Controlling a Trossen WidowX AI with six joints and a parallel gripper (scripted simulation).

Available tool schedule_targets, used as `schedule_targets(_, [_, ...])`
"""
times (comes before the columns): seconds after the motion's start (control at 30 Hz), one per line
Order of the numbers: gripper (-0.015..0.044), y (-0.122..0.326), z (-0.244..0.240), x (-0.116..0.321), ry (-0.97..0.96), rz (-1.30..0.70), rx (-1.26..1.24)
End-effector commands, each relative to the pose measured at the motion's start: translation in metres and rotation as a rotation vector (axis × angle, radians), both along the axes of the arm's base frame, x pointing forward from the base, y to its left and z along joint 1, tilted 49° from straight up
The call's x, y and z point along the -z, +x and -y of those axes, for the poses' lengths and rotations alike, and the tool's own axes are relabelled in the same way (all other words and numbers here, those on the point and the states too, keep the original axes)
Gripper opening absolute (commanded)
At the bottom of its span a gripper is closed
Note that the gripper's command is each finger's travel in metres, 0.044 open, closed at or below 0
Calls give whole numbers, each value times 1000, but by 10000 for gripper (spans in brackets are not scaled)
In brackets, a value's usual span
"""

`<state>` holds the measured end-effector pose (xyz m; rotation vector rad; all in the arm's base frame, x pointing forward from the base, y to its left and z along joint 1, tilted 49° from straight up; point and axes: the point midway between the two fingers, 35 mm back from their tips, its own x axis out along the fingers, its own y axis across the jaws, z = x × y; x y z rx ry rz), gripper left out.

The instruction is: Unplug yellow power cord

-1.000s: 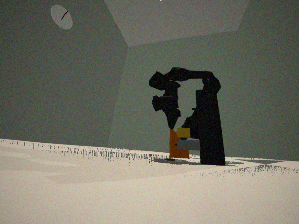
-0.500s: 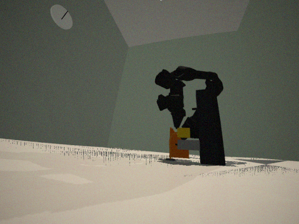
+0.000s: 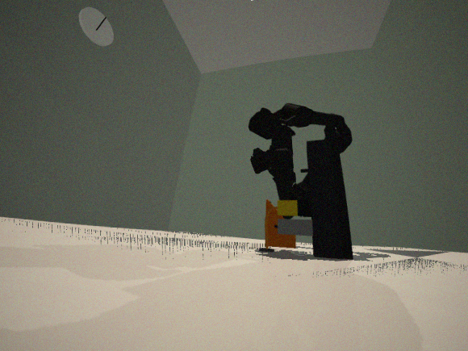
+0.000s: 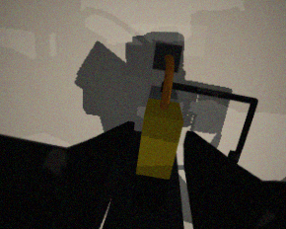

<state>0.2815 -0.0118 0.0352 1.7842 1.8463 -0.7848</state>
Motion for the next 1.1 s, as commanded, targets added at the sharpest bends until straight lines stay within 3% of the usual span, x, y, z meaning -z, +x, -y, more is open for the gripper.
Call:
schedule_targets(0.0, [160, -1, -4, 1, 5, -1, 3])
schedule_targets(0.37, [160, -2, -10, 6, 5, -1, 3])
schedule_targets(0.47, [81, 0, -8, 5, -1, 4, -1])
schedule_targets(0.8, [0, 0, -7, 6, -1, 4, -1])
schedule_targets(1.07, [0, 0, 0, 13, -2, 4, 0])
